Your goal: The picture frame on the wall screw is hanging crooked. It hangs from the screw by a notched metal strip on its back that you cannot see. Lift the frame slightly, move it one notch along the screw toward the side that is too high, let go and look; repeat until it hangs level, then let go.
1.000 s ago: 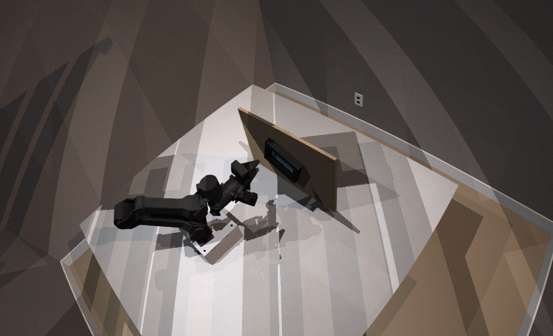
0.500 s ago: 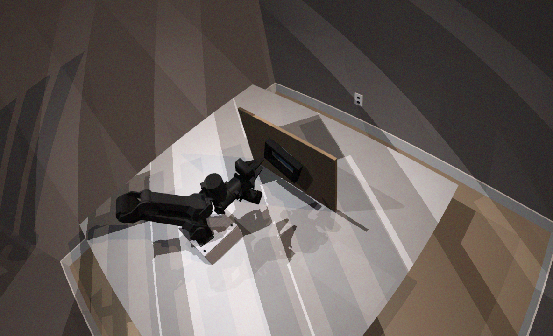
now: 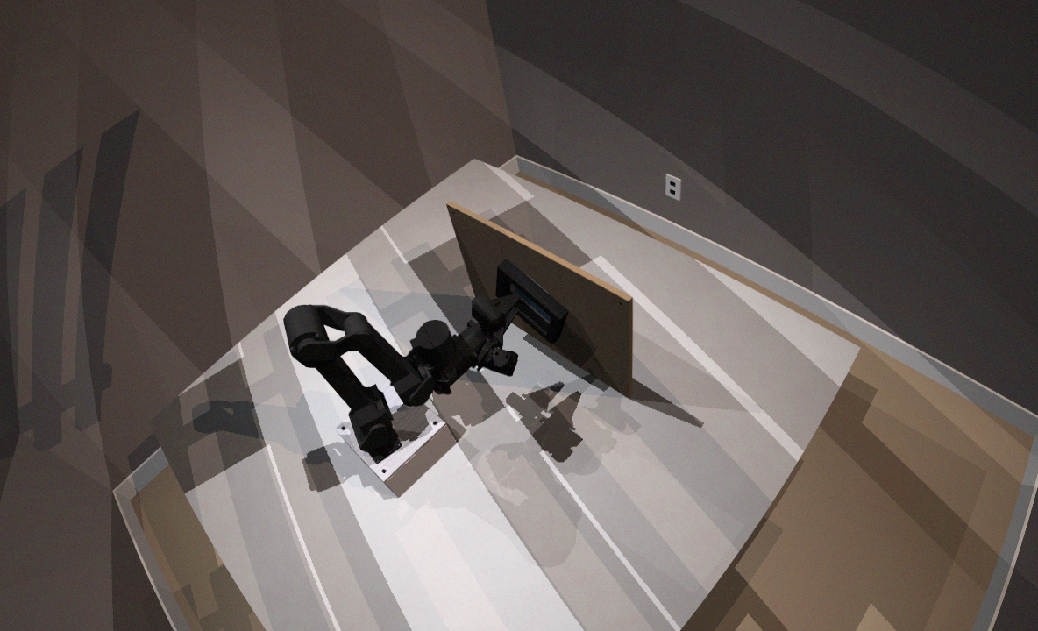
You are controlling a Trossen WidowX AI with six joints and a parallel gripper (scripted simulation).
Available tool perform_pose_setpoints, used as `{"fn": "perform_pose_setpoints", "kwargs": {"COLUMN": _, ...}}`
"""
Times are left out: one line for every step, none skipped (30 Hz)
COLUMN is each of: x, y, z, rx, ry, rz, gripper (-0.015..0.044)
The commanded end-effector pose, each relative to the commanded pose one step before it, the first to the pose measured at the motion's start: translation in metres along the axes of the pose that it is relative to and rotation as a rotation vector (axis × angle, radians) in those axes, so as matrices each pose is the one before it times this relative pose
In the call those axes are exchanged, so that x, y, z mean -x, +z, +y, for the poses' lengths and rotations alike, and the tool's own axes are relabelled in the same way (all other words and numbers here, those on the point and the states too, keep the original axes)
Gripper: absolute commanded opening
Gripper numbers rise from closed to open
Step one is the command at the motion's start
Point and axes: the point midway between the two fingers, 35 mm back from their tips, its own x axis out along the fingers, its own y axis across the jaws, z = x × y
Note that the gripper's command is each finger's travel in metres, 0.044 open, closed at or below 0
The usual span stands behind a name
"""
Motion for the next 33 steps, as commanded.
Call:
{"fn": "perform_pose_setpoints", "kwargs": {"x": -0.00747, "y": 0.00097, "z": -0.01364, "rx": -0.0061, "ry": -0.00075, "rz": -0.00247, "gripper": 0.0260}}
{"fn": "perform_pose_setpoints", "kwargs": {"x": -0.00036, "y": 0.00004, "z": -0.00079, "rx": 0.0000, "ry": 0.00001, "rz": 0.00000, "gripper": 0.0260}}
{"fn": "perform_pose_setpoints", "kwargs": {"x": 0.00000, "y": 0.00000, "z": 0.00000, "rx": 0.0000, "ry": 0.00000, "rz": 0.00000, "gripper": 0.0260}}
{"fn": "perform_pose_setpoints", "kwargs": {"x": 0.00000, "y": 0.00000, "z": 0.00000, "rx": 0.0000, "ry": 0.00000, "rz": 0.00000, "gripper": 0.0260}}
{"fn": "perform_pose_setpoints", "kwargs": {"x": 0.00000, "y": 0.00000, "z": 0.00000, "rx": 0.0000, "ry": 0.00000, "rz": 0.00000, "gripper": 0.0260}}
{"fn": "perform_pose_setpoints", "kwargs": {"x": 0.00000, "y": 0.00000, "z": 0.00000, "rx": 0.0000, "ry": 0.00000, "rz": 0.00000, "gripper": 0.0260}}
{"fn": "perform_pose_setpoints", "kwargs": {"x": 0.00000, "y": 0.00000, "z": 0.00000, "rx": 0.0000, "ry": 0.00000, "rz": 0.00000, "gripper": 0.0260}}
{"fn": "perform_pose_setpoints", "kwargs": {"x": 0.00000, "y": 0.00000, "z": 0.00000, "rx": 0.0000, "ry": 0.00000, "rz": 0.00000, "gripper": 0.0260}}
{"fn": "perform_pose_setpoints", "kwargs": {"x": 0.00000, "y": 0.00000, "z": 0.00000, "rx": 0.0000, "ry": 0.00000, "rz": 0.00000, "gripper": 0.0260}}
{"fn": "perform_pose_setpoints", "kwargs": {"x": 0.00000, "y": 0.00000, "z": 0.00000, "rx": 0.0000, "ry": 0.00000, "rz": 0.00000, "gripper": 0.0260}}
{"fn": "perform_pose_setpoints", "kwargs": {"x": 0.00000, "y": 0.00000, "z": 0.00000, "rx": 0.0000, "ry": 0.00000, "rz": 0.00000, "gripper": 0.0260}}
{"fn": "perform_pose_setpoints", "kwargs": {"x": 0.00000, "y": 0.00000, "z": 0.00000, "rx": 0.0000, "ry": 0.00000, "rz": 0.00000, "gripper": 0.0260}}
{"fn": "perform_pose_setpoints", "kwargs": {"x": 0.00000, "y": 0.00000, "z": 0.00000, "rx": 0.0000, "ry": 0.00000, "rz": 0.00000, "gripper": 0.0260}}
{"fn": "perform_pose_setpoints", "kwargs": {"x": 0.00000, "y": 0.00000, "z": 0.00000, "rx": 0.0000, "ry": 0.00000, "rz": 0.00000, "gripper": 0.0260}}
{"fn": "perform_pose_setpoints", "kwargs": {"x": 0.00000, "y": 0.00000, "z": 0.00000, "rx": 0.0000, "ry": 0.00000, "rz": 0.00000, "gripper": 0.0260}}
{"fn": "perform_pose_setpoints", "kwargs": {"x": -0.00026, "y": 0.00001, "z": 0.00002, "rx": 0.0000, "ry": 0.00002, "rz": 0.00001, "gripper": 0.0260}}
{"fn": "perform_pose_setpoints", "kwargs": {"x": -0.00052, "y": 0.00002, "z": 0.00003, "rx": 0.0000, "ry": 0.00004, "rz": 0.00001, "gripper": 0.0260}}
{"fn": "perform_pose_setpoints", "kwargs": {"x": -0.00078, "y": 0.00003, "z": 0.00005, "rx": 0.0000, "ry": 0.00006, "rz": 0.00002, "gripper": 0.0260}}
{"fn": "perform_pose_setpoints", "kwargs": {"x": -0.00100, "y": 0.00003, "z": 0.00006, "rx": 0.0000, "ry": 0.00008, "rz": 0.00002, "gripper": 0.0260}}
{"fn": "perform_pose_setpoints", "kwargs": {"x": -0.00123, "y": 0.00004, "z": 0.00007, "rx": 0.0000, "ry": 0.00009, "rz": 0.00003, "gripper": 0.0260}}
{"fn": "perform_pose_setpoints", "kwargs": {"x": -0.00144, "y": 0.00004, "z": 0.00008, "rx": 0.0000, "ry": 0.00011, "rz": 0.00003, "gripper": 0.0260}}
{"fn": "perform_pose_setpoints", "kwargs": {"x": -0.00157, "y": 0.00004, "z": 0.00008, "rx": 0.0000, "ry": 0.00012, "rz": 0.00004, "gripper": 0.0260}}
{"fn": "perform_pose_setpoints", "kwargs": {"x": -0.00161, "y": 0.00003, "z": 0.00008, "rx": 0.0000, "ry": 0.00012, "rz": 0.00004, "gripper": 0.0260}}
{"fn": "perform_pose_setpoints", "kwargs": {"x": -0.00162, "y": 0.00003, "z": 0.00007, "rx": 0.0000, "ry": 0.00012, "rz": 0.00004, "gripper": 0.0260}}
{"fn": "perform_pose_setpoints", "kwargs": {"x": -0.00162, "y": 0.00002, "z": 0.00007, "rx": 0.0000, "ry": 0.00012, "rz": 0.00004, "gripper": 0.0260}}
{"fn": "perform_pose_setpoints", "kwargs": {"x": -0.00162, "y": 0.00002, "z": 0.00006, "rx": 0.0000, "ry": 0.00012, "rz": 0.00004, "gripper": 0.0260}}
{"fn": "perform_pose_setpoints", "kwargs": {"x": -0.00162, "y": 0.00001, "z": 0.00005, "rx": 0.0000, "ry": 0.00012, "rz": 0.00004, "gripper": 0.0260}}
{"fn": "perform_pose_setpoints", "kwargs": {"x": -0.00162, "y": 0.00000, "z": 0.00005, "rx": 0.0000, "ry": 0.00012, "rz": 0.00004, "gripper": 0.0260}}
{"fn": "perform_pose_setpoints", "kwargs": {"x": -0.00162, "y": 0.00000, "z": 0.00004, "rx": 0.0000, "ry": 0.00012, "rz": 0.00004, "gripper": 0.0260}}
{"fn": "perform_pose_setpoints", "kwargs": {"x": -0.00162, "y": -0.00001, "z": 0.00004, "rx": 0.0000, "ry": 0.00012, "rz": 0.00004, "gripper": 0.0260}}
{"fn": "perform_pose_setpoints", "kwargs": {"x": -0.00162, "y": -0.00001, "z": 0.00003, "rx": 0.0000, "ry": 0.00012, "rz": 0.00004, "gripper": 0.0260}}
{"fn": "perform_pose_setpoints", "kwargs": {"x": -0.00162, "y": -0.00002, "z": 0.00003, "rx": 0.0000, "ry": 0.00012, "rz": 0.00004, "gripper": 0.0260}}
{"fn": "perform_pose_setpoints", "kwargs": {"x": -0.00162, "y": -0.00003, "z": 0.00002, "rx": 0.0000, "ry": 0.00012, "rz": 0.00004, "gripper": 0.0260}}
